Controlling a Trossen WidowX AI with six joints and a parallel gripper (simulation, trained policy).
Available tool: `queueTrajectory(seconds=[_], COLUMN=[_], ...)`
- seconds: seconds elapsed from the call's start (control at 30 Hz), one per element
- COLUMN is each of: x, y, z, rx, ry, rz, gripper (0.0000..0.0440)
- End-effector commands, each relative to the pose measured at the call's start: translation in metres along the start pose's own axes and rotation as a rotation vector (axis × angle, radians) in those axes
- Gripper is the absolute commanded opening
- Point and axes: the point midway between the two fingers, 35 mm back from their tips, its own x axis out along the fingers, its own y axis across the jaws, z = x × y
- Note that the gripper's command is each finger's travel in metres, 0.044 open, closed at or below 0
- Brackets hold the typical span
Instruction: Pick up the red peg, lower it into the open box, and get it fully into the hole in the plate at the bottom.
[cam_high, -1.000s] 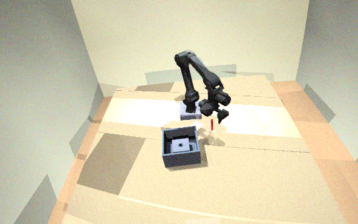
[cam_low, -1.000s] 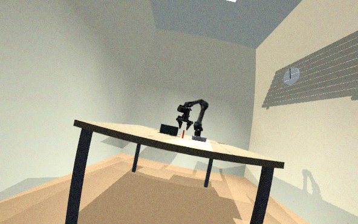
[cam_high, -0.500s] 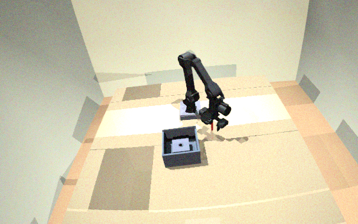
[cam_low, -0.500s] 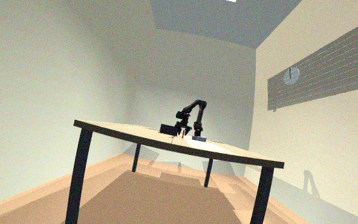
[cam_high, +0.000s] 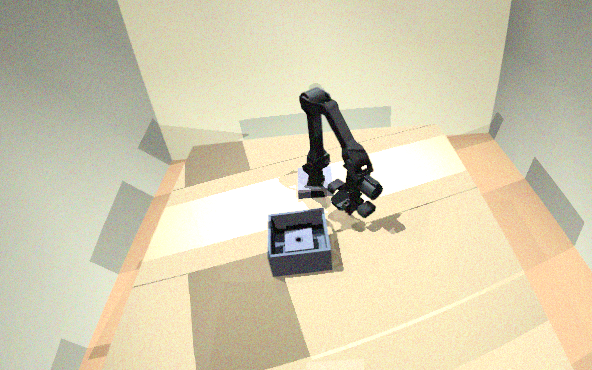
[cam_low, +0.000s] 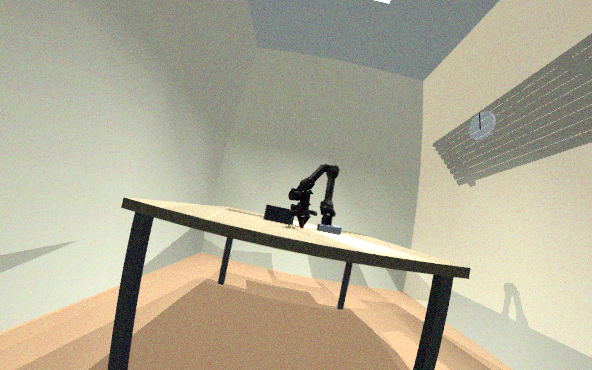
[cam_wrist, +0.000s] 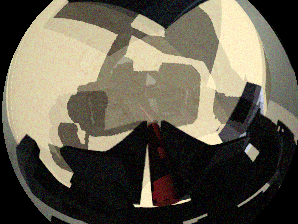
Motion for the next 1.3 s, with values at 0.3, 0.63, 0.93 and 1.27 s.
queueTrajectory(seconds=[0.3, 0.63, 0.93, 1.27], x=[-0.048, -0.093, -0.112, -0.118], y=[0.01, 0.015, 0.016, 0.012], z=[0.023, 0.05, 0.089, 0.138], rx=[-0.01, 0.071, 0.189, 0.289], ry=[-0.093, -0.163, -0.226, -0.283], rz=[0.037, 0.083, 0.102, 0.101], gripper=[0.0, 0.0, 0.0, 0.0])
